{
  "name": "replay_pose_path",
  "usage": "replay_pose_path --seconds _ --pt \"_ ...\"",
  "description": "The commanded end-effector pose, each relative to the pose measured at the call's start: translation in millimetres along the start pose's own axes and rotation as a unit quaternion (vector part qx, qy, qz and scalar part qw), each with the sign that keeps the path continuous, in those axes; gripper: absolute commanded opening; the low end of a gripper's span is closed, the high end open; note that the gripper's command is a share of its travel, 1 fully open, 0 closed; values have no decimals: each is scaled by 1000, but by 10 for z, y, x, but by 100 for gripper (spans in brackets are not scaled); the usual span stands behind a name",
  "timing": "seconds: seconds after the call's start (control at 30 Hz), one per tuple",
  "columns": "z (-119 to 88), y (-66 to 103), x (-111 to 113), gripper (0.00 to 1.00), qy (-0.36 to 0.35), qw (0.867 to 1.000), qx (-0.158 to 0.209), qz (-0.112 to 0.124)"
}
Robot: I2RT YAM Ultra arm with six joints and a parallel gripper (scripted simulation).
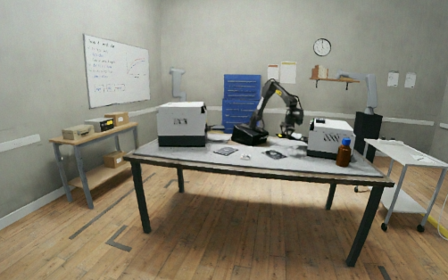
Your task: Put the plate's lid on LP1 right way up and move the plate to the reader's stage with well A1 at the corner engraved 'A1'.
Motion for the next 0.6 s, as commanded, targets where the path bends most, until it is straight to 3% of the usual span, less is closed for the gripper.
replay_pose_path --seconds 0.0,0.13,0.27,0.4,0.57 --pt "-74 5 -67 85 -29 1000 -8 0" --pt "-172 -56 -105 85 -53 999 -6 5" --pt "-222 12 -121 85 -64 998 -10 -2" --pt "-327 -128 -142 85 -88 996 -2 14" --pt "-441 -84 -207 85 -116 993 -7 6"
Point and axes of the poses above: the point where the finger pads meet when closed, its own y axis back along the fingers, its own x axis across the jaws, z = x × y, the point moved 4 cm from there along y, back along the fingers, and after that the axes turned 4 degrees about -y, right-handed, at the moved point
